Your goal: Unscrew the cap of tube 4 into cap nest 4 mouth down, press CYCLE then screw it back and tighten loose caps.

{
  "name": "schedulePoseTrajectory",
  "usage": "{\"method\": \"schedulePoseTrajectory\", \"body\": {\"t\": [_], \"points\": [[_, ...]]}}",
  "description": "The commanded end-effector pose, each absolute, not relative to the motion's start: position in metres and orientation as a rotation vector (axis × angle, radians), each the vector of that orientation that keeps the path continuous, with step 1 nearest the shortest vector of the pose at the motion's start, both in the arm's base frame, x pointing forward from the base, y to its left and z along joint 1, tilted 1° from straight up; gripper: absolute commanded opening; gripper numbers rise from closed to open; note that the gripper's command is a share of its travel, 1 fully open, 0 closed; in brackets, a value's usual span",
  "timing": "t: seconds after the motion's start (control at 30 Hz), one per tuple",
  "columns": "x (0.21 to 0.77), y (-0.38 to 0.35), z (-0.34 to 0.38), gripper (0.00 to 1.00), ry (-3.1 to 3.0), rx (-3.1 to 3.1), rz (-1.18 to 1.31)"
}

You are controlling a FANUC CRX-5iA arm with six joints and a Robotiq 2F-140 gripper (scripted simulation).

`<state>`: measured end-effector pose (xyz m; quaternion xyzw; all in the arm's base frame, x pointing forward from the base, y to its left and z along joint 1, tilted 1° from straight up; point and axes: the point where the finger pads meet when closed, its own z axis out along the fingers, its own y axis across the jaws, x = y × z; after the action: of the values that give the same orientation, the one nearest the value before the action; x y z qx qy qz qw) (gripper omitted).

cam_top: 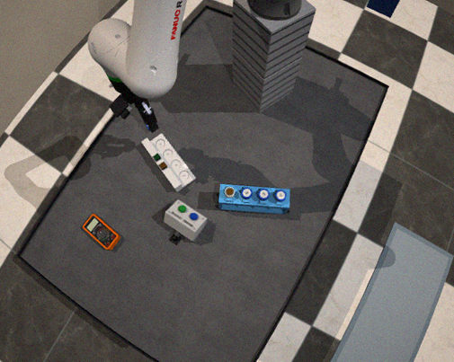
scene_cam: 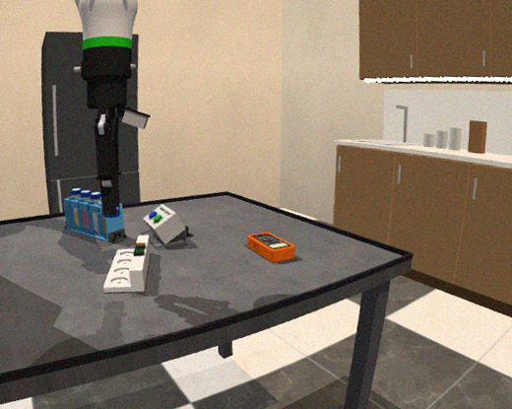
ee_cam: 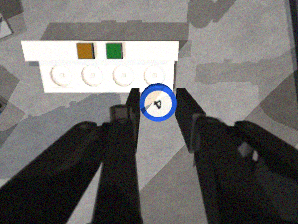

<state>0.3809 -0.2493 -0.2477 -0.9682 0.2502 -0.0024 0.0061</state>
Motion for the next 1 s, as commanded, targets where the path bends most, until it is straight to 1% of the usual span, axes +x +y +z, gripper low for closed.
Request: {"method": "schedulePoseTrajectory", "body": {"t": [0.0,0.2,0.97], "points": [[0.381,-0.252,-0.247,0.3,0.782,-3.026,-0.009],[0.381,-0.252,-0.257,0.3,0.782,-3.026,-0.009],[0.383,-0.251,-0.362,0.3,0.783,-3.026,-0.009]]}}
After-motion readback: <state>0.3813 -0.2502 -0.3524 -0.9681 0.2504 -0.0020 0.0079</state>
